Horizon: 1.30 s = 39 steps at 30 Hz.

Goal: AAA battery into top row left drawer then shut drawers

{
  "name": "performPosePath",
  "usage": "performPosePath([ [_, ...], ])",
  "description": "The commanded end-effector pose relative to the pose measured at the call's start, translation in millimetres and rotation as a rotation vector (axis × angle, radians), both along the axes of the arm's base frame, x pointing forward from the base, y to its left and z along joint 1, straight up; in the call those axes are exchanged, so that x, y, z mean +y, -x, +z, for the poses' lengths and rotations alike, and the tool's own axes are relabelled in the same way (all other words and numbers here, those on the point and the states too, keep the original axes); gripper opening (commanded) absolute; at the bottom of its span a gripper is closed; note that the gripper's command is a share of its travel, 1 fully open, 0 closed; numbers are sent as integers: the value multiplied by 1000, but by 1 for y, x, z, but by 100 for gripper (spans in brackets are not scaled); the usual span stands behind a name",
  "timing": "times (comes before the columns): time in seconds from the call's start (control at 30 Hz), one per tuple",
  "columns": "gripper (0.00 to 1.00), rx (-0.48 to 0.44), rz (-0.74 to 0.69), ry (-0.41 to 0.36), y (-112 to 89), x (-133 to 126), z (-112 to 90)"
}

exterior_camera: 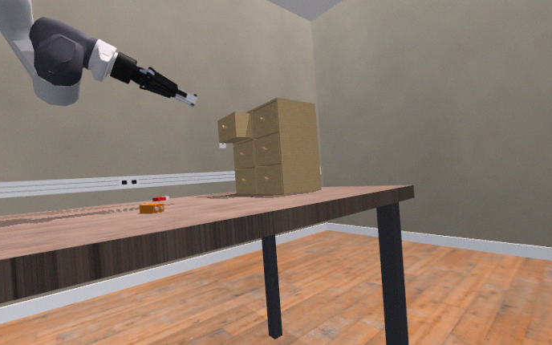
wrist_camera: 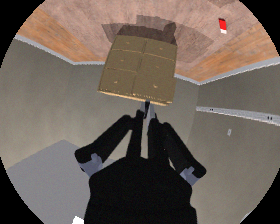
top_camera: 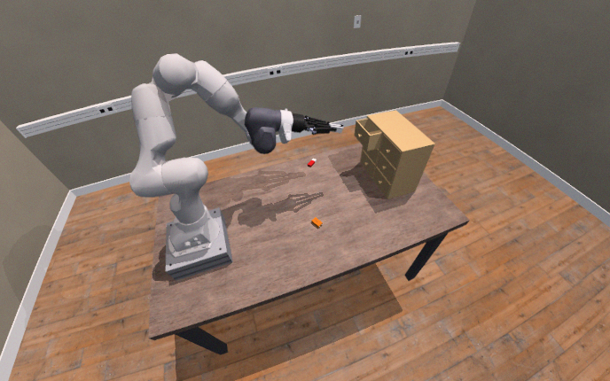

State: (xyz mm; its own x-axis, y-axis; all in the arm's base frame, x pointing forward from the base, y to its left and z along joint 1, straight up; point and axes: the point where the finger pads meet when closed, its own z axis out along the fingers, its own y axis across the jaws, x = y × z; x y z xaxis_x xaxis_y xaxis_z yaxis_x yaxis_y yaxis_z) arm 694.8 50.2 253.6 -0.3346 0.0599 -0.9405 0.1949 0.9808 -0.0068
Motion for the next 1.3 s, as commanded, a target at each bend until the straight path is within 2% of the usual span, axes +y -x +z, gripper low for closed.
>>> performPosePath([
  [0.0, 13, 1, 0, -5, -5, 0, -1],
  [0.43, 13, 1, 0, -5, -46, -8, -1],
  [0.5, 13, 1, 0, -5, -46, -8, -1],
  [1.0, 13, 1, 0, -5, -105, -20, -1],
  [1.07, 13, 1, 0, -5, -105, -20, -1],
  [1.27, 13, 1, 0, -5, -126, -24, -1],
])
